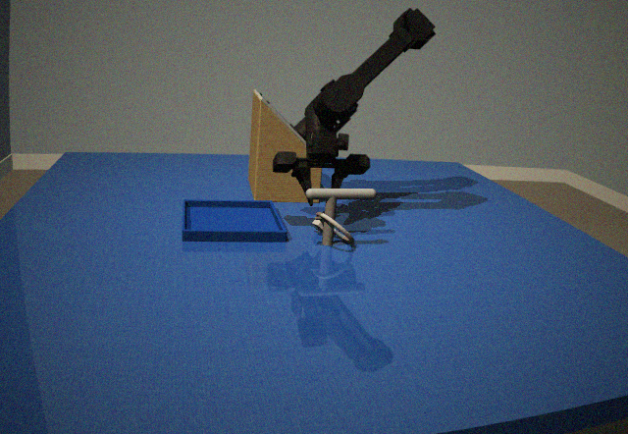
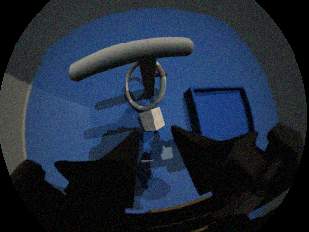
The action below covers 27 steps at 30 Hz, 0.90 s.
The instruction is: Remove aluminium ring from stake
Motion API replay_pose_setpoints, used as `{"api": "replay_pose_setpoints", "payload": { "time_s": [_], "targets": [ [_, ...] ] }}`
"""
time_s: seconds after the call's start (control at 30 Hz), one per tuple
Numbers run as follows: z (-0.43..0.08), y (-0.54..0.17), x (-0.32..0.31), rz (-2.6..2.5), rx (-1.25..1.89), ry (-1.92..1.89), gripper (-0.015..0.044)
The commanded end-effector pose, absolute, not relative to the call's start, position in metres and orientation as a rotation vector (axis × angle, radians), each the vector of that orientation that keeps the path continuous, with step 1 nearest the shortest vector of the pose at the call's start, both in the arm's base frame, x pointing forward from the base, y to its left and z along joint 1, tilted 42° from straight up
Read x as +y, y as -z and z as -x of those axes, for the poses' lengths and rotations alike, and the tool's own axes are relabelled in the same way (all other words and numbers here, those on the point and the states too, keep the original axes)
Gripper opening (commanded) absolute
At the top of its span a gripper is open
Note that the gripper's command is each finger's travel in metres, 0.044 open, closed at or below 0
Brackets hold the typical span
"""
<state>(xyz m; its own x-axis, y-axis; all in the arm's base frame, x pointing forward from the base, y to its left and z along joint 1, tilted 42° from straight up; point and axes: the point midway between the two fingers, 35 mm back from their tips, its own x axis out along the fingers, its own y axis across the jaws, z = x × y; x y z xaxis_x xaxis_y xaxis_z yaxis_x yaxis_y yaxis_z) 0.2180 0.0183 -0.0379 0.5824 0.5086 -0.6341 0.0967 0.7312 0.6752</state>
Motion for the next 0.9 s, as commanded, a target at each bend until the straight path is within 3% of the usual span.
{"api": "replay_pose_setpoints", "payload": {
  "time_s": [0.0, 0.87],
  "targets": [
    [-0.220, 0.039, 0.019, -0.723, 0.933, -0.268, 0.0200],
    [-0.243, 0.065, 0.041, -0.726, 0.932, -0.270, 0.0200]
  ]
}}
